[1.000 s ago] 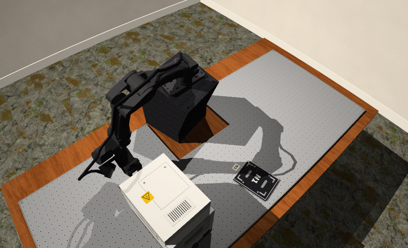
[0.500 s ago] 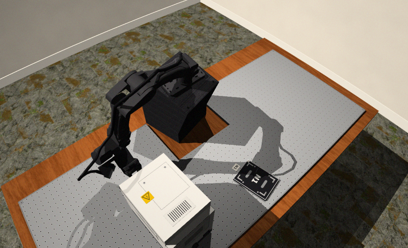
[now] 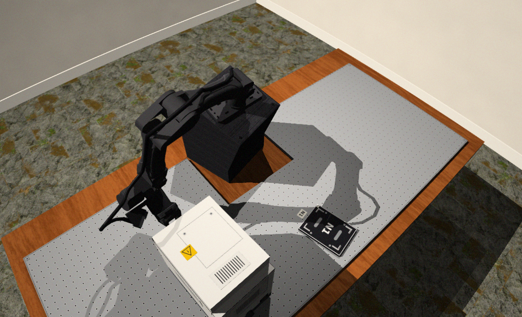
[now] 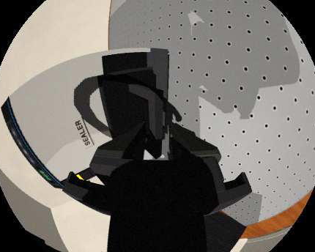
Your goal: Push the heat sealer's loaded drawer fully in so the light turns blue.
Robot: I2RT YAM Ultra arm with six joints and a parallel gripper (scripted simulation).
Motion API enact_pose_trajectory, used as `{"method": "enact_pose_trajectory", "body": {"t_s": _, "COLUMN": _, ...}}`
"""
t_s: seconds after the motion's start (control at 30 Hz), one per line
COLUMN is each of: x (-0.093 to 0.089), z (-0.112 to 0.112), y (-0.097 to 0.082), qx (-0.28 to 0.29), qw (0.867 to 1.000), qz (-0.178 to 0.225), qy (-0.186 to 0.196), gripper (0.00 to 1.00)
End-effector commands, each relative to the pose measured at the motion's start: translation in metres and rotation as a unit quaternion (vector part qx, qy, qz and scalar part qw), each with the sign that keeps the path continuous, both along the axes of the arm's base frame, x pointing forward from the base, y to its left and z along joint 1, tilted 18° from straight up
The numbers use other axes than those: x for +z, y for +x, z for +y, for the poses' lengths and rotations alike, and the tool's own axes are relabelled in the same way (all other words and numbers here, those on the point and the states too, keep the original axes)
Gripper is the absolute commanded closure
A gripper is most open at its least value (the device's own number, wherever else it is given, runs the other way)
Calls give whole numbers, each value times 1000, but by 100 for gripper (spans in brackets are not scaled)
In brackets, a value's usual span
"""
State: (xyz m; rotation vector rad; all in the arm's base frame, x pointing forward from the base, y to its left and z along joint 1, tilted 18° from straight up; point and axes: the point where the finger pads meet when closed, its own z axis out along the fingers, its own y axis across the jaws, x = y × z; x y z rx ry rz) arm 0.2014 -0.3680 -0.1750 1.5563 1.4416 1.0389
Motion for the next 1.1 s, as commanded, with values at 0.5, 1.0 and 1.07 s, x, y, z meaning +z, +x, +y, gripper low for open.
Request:
{"method": "enact_pose_trajectory", "body": {"t_s": 0.5, "x": 17, "z": -18, "y": -6, "qx": -2, "qw": 1000, "qz": -10, "qy": -24, "gripper": 70}}
{"method": "enact_pose_trajectory", "body": {"t_s": 1.0, "x": 20, "z": -14, "y": -27, "qx": -3, "qw": 1000, "qz": -9, "qy": -17, "gripper": 70}}
{"method": "enact_pose_trajectory", "body": {"t_s": 1.07, "x": 20, "z": -14, "y": -30, "qx": -3, "qw": 1000, "qz": -9, "qy": -16, "gripper": 70}}
